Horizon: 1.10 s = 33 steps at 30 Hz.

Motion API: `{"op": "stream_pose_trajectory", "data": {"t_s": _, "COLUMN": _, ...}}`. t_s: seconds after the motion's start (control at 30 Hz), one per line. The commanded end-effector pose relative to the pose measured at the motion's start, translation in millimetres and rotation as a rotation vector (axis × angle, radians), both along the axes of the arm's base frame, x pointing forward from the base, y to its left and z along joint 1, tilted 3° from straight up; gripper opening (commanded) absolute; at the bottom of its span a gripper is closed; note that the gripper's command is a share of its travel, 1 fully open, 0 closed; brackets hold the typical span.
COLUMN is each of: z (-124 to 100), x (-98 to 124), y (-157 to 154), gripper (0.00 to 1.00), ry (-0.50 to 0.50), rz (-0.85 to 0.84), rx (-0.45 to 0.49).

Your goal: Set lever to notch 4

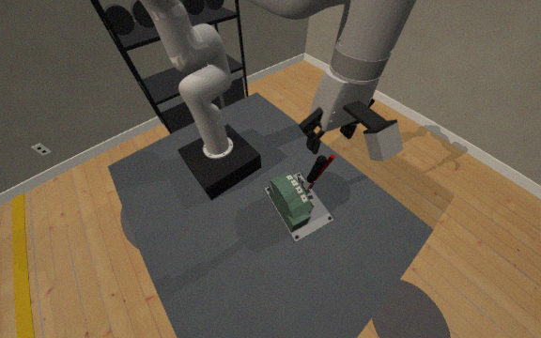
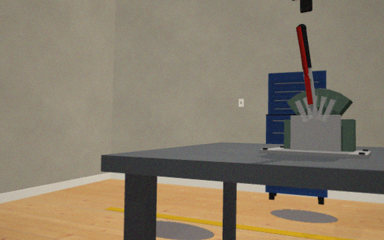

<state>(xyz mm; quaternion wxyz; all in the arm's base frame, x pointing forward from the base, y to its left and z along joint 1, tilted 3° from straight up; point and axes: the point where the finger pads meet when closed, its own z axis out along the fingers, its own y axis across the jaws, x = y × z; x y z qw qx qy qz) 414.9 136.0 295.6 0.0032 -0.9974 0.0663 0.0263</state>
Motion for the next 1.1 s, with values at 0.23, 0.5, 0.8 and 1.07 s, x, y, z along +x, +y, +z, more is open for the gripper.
{"op": "stream_pose_trajectory", "data": {"t_s": 0.23, "z": 1.7, "x": 0.8, "y": 0.2, "gripper": 0.99, "ry": -0.004, "rz": 0.0, "rx": 0.001}}
{"op": "stream_pose_trajectory", "data": {"t_s": 0.5, "z": 1.6, "x": 0.8, "y": 0.2, "gripper": 0.99, "ry": -0.004, "rz": 0.0, "rx": 0.001}}
{"op": "stream_pose_trajectory", "data": {"t_s": 0.8, "z": -0.4, "x": 0.7, "y": 0.3, "gripper": 0.99, "ry": -0.004, "rz": 0.0, "rx": 0.001}}
{"op": "stream_pose_trajectory", "data": {"t_s": 1.07, "z": -3.9, "x": 0.6, "y": 0.3, "gripper": 0.99, "ry": -0.004, "rz": 0.0, "rx": 0.001}}
